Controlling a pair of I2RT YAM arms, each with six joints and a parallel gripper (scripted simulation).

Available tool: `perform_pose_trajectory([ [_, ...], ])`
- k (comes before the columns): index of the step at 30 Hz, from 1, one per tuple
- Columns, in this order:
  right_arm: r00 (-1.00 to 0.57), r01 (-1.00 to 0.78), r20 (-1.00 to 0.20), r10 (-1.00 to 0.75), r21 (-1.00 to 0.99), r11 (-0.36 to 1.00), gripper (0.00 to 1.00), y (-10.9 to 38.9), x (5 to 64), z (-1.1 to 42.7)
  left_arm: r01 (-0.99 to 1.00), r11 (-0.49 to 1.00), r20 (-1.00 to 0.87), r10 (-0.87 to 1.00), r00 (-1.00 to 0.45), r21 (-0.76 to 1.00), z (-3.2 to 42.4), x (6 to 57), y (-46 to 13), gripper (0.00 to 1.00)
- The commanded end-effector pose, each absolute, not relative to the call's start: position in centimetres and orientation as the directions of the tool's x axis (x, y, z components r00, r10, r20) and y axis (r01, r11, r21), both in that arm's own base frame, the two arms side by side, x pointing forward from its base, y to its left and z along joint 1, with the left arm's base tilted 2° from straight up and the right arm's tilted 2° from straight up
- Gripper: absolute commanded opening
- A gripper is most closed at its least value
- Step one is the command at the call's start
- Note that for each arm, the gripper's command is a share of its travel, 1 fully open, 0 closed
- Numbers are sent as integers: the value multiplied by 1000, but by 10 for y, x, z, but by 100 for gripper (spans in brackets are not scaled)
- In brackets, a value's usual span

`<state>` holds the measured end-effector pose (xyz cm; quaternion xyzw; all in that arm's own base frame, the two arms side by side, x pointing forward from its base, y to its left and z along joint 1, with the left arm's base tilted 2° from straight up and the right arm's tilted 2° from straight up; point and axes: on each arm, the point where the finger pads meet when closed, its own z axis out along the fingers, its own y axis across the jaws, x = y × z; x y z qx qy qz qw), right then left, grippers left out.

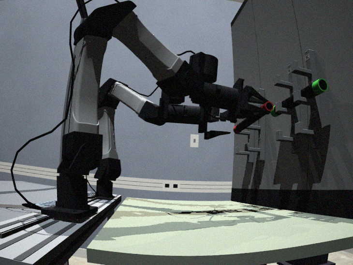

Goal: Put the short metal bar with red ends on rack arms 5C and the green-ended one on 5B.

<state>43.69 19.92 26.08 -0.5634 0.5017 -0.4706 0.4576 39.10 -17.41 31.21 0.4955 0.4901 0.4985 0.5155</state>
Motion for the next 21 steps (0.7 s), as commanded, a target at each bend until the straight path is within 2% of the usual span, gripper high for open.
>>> perform_pose_trajectory([
  [1, 43, -30, -16, -999, -999, 15, 0, 196, 438, 313, -35, 19, -18, 1000, 9, 999, 314, 380, -169, 100],
  [21, 43, -30, -16, -999, -999, 15, 0, 195, 439, 314, -35, 19, -18, 1000, 9, 999, 313, 353, -167, 100],
])
